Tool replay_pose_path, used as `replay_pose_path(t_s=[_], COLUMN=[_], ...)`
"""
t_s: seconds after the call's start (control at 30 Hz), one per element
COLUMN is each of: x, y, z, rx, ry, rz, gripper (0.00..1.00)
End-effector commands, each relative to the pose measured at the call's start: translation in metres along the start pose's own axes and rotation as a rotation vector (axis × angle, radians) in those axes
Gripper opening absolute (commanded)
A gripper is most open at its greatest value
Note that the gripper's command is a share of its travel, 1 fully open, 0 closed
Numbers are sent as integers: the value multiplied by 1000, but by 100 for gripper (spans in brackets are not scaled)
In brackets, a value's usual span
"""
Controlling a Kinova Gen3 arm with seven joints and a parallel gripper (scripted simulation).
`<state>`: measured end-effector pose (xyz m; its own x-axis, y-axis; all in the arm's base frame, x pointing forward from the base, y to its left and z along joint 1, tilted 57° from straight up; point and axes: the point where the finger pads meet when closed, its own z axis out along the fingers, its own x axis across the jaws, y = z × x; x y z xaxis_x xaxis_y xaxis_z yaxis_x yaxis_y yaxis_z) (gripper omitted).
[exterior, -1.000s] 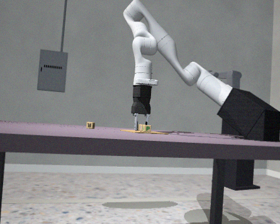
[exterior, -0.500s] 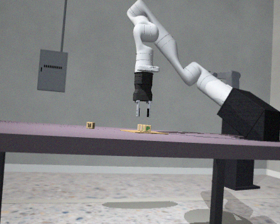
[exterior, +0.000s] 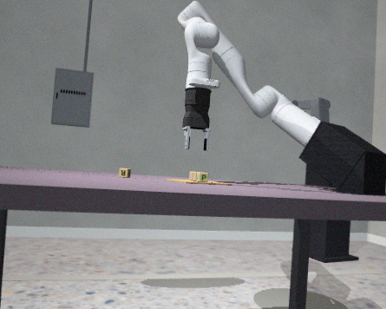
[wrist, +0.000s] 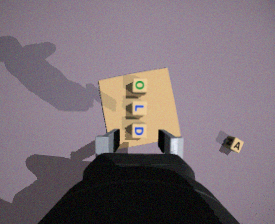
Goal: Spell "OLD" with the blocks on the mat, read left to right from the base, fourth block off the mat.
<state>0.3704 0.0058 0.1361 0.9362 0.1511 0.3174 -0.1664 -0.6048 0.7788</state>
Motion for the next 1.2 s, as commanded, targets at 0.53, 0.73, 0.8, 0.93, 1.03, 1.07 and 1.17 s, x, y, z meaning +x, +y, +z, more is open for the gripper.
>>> replay_pose_path(t_s=[0.53, 0.73, 0.8, 0.93, 1.03, 1.07, 1.17], x=[1, 1, 1, 1, 1, 1, 0], y=[-1, -1, -1, -1, -1, -1, 0], z=[-1, -3, -6, -19, -34, -39, -55], rx=[3, 3, 3, 3, 3, 3, 3], ry=[2, 2, 2, 2, 2, 2, 2], rz=[0, 0, 0, 0, 0, 0, 0], gripper=[100, 100, 100, 100, 100, 100, 100])
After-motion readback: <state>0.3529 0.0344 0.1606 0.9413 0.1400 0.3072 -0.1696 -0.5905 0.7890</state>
